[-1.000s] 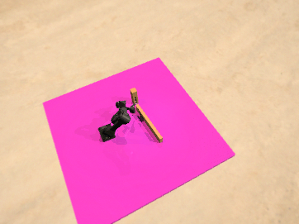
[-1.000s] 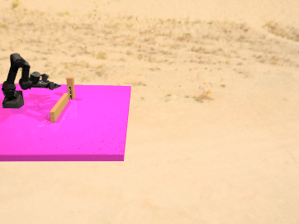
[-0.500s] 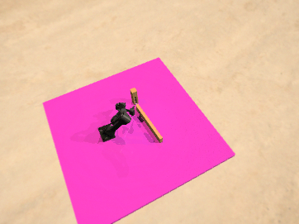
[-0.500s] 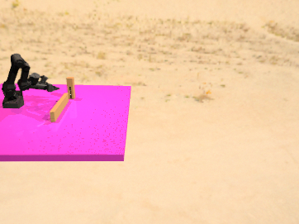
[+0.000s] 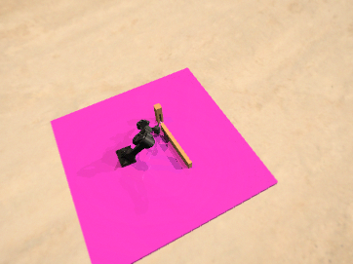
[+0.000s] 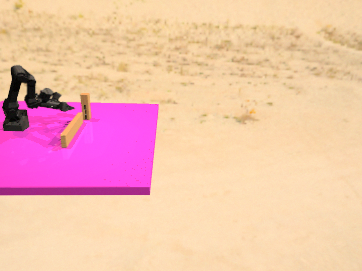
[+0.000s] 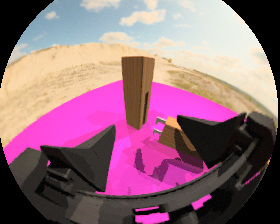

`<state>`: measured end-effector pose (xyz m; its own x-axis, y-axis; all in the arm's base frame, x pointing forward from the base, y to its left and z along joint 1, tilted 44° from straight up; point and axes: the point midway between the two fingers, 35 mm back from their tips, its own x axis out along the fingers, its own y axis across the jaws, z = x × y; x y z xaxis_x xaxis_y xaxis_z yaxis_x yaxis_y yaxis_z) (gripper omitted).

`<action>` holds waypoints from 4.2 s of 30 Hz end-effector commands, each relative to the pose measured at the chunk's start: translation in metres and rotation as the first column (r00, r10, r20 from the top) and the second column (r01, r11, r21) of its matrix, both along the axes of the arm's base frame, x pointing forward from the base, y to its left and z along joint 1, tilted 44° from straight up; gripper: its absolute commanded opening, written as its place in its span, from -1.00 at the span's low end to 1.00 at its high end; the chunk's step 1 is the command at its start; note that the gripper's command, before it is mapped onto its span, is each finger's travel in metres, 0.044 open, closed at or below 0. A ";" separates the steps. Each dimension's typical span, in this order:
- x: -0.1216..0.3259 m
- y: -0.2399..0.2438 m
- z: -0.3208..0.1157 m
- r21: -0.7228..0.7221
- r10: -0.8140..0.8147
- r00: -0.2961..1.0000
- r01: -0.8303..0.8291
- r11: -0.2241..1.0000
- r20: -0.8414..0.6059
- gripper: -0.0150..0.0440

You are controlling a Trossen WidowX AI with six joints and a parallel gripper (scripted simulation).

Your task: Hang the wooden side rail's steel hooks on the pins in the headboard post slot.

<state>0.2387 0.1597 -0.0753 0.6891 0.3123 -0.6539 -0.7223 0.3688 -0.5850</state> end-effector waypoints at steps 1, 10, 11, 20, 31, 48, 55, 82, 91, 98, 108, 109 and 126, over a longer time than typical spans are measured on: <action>0.028 0.021 -0.003 -0.070 0.063 0.995 -0.069 0.995 -0.083 1.00; 0.065 0.032 0.033 -0.166 0.122 0.950 -0.175 0.971 -0.288 1.00; 0.065 0.031 0.036 -0.171 0.122 0.944 -0.181 0.968 -0.306 1.00; 0.059 0.022 0.058 -0.201 0.123 0.897 -0.225 0.953 -0.424 1.00; 0.059 0.022 0.058 -0.201 0.123 0.897 -0.225 0.953 -0.424 1.00; 0.059 0.022 0.058 -0.201 0.123 0.897 -0.225 0.953 -0.424 1.00; 0.065 0.020 0.055 -0.199 -0.170 0.845 0.077 0.977 -0.508 1.00; 0.083 0.007 0.072 -0.117 -0.901 -0.288 0.958 -0.264 -0.325 1.00; 0.088 0.005 0.084 0.102 -0.805 -0.501 0.826 -0.554 -0.317 1.00; 0.091 0.005 0.092 0.277 -0.697 -0.609 0.644 -0.713 -0.379 1.00; 0.092 0.005 0.094 0.334 -0.649 -0.635 0.556 -0.761 -0.420 1.00; 0.092 0.005 0.094 0.334 -0.649 -0.635 0.556 -0.761 -0.420 1.00; 0.095 -0.018 0.070 0.336 -0.649 -0.635 0.556 -0.760 -0.420 1.00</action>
<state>0.3331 0.1589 0.0094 0.0946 -0.6624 -0.7432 0.9765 0.2070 -0.0602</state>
